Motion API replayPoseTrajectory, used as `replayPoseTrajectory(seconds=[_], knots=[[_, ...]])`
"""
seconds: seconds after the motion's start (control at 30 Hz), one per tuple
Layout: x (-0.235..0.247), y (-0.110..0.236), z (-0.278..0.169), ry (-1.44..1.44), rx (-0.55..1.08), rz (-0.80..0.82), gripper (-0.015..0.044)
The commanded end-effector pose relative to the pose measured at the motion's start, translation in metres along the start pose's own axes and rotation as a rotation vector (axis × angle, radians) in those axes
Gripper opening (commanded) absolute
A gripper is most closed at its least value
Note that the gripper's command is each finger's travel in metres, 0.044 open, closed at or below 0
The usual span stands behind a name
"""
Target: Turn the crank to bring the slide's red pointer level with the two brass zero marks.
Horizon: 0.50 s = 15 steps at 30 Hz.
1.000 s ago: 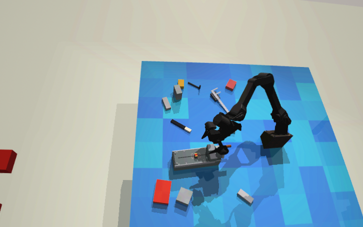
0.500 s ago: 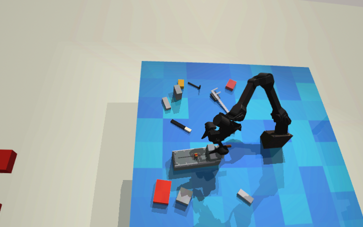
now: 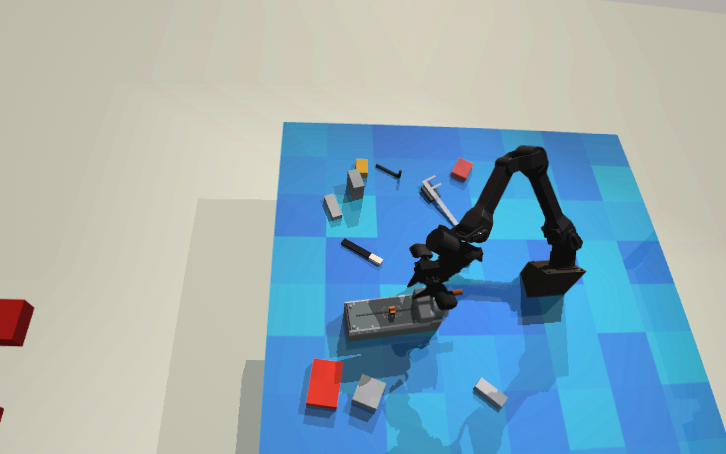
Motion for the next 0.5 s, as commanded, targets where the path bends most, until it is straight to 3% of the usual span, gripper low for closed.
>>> replayPoseTrajectory(seconds=[0.0,0.07,0.47], knots=[[0.0012,-0.0013,-0.0011,0.006,0.003,0.004,0.0046],[0.0012,-0.0013,-0.0011,0.006,0.003,0.004,0.0000],[0.0001,0.0000,0.0000,0.000,0.000,0.001,0.0000]])
Point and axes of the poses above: the point midway between the two fingers, 35 mm back from their tips, its own y axis back along the fingers, its own x axis across the jaws, z = x × y, the point moved 5 cm from there along y, back along the fingers, and after that the axes turned 1 degree about -y, right-handed, at the moved point
